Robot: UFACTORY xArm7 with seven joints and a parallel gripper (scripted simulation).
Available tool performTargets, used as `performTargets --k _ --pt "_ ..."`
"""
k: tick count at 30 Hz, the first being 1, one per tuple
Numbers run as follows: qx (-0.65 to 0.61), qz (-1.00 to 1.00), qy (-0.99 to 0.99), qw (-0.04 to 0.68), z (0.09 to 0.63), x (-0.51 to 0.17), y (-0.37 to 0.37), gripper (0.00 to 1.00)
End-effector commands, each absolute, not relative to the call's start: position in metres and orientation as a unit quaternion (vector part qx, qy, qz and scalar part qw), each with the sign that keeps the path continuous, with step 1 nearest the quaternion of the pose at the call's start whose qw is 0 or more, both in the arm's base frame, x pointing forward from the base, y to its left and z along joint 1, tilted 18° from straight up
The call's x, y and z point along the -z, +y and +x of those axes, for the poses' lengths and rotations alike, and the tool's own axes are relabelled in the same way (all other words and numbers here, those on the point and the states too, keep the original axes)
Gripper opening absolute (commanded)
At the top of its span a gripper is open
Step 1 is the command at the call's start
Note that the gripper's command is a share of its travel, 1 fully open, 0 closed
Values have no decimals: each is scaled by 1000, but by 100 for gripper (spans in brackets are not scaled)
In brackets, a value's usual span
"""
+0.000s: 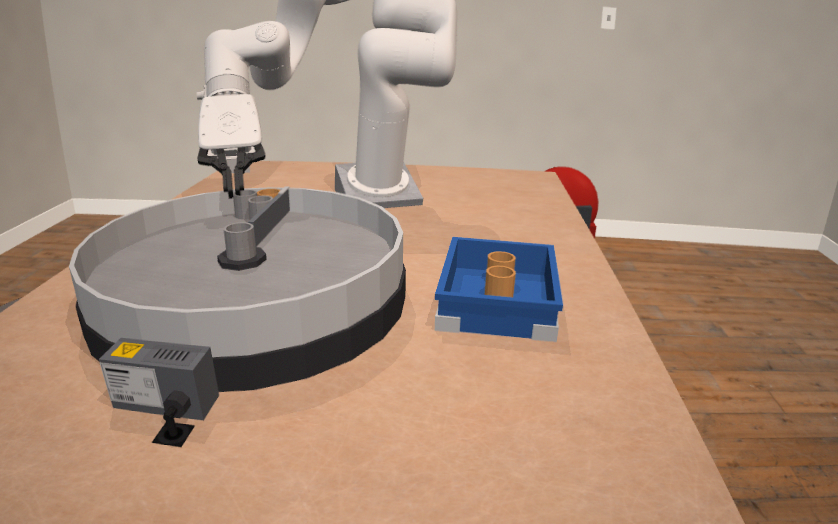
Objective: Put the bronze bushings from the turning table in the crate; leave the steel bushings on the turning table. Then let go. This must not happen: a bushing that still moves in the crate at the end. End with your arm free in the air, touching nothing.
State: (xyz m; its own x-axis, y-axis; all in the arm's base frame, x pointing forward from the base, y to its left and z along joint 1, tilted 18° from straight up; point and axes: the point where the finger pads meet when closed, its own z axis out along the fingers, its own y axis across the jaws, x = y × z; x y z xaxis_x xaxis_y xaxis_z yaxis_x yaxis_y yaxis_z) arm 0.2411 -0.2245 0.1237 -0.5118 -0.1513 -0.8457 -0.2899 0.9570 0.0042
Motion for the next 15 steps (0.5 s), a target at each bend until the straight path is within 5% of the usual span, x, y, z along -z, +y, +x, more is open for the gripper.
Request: performTargets --k 1,15 --pt "-72 -128 867 477 241 -124 -225 0" --pt "-72 -128 867 477 240 -128 -225 0"
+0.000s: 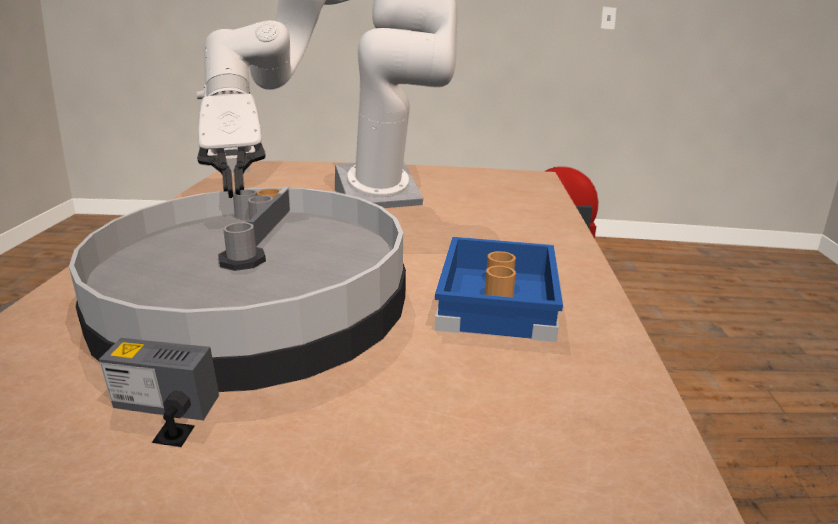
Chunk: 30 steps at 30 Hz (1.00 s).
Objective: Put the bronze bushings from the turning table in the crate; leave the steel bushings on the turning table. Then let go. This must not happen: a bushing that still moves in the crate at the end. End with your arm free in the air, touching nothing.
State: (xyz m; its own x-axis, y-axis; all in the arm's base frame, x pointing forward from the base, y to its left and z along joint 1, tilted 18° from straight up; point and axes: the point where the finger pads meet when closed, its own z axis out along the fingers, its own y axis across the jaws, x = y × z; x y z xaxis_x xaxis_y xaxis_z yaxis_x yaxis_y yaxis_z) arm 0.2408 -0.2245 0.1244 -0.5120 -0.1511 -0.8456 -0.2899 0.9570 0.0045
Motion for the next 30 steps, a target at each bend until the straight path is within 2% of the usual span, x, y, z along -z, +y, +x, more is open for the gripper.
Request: performTargets --k 1,19,30 --pt "-72 -128 867 477 239 -130 -225 0" --pt "-72 -128 867 477 221 -191 -231 0" --pt "-72 -128 867 477 219 -196 -232 0"
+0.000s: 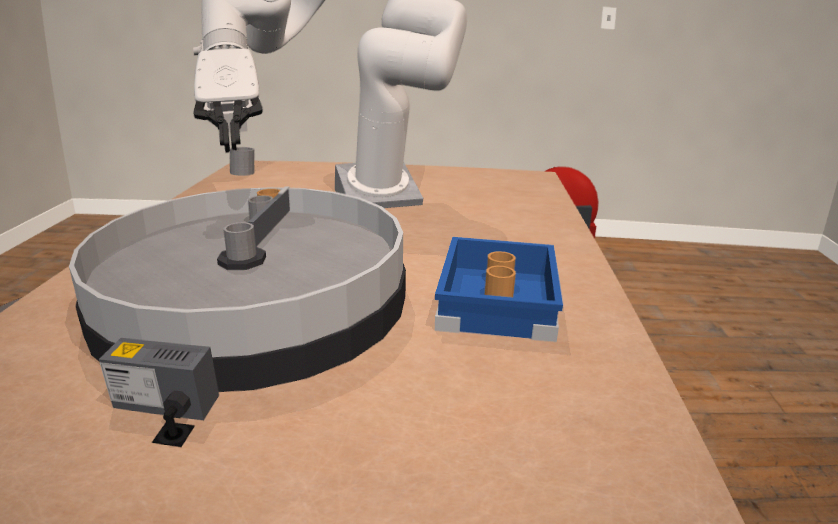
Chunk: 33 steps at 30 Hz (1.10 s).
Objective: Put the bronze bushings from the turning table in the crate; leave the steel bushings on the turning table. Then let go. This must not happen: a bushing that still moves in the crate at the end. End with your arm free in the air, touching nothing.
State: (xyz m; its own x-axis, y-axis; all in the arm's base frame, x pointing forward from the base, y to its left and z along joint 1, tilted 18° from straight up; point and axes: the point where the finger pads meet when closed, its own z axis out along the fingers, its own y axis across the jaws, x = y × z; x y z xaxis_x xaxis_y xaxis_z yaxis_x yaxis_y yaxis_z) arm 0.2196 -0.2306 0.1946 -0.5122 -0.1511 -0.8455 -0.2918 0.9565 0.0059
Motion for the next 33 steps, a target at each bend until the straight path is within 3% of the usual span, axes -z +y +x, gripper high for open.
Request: performTargets --k 1,13,33 --pt "-72 -128 867 477 219 -196 -232 0" --pt "-72 -128 867 477 227 -199 -230 0" --pt "-72 -128 867 477 356 -241 -200 0"
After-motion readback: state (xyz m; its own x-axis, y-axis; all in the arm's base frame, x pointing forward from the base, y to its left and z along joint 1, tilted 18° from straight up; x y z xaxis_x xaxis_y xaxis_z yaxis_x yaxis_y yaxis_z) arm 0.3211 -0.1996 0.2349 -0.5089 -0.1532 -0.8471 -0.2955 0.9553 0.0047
